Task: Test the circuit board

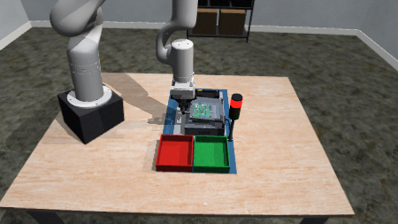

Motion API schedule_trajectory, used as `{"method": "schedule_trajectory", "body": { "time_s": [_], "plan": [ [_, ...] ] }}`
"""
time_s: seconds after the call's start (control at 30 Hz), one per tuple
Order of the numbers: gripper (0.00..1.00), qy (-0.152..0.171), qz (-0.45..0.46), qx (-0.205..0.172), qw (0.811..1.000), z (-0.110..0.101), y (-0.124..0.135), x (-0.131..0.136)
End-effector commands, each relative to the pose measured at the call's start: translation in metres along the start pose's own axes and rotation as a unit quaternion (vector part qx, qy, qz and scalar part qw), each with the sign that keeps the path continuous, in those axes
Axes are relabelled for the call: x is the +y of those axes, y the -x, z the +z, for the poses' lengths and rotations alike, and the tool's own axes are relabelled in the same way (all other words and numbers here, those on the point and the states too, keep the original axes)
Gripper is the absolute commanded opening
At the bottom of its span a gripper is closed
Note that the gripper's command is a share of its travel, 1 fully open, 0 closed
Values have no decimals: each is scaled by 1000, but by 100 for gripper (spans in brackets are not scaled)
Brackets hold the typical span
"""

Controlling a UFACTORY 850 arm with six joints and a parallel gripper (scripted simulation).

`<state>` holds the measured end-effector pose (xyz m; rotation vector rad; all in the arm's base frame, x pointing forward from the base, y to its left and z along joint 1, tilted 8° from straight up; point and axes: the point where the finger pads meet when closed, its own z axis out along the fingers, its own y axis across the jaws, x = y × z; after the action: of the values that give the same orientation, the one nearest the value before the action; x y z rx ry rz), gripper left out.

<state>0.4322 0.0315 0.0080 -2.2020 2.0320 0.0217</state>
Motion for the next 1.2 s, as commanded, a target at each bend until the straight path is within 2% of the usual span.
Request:
{"method": "schedule_trajectory", "body": {
  "time_s": [0.0, 0.73, 1.17],
  "plan": [
    [0, 2, 0, -1, 1000, -9, 0, -2],
    [0, 1, 0, -2, 1000, -49, 0, -13],
    [0, 2, 0, -1, 1000, -56, 0, -15]
  ]
}}
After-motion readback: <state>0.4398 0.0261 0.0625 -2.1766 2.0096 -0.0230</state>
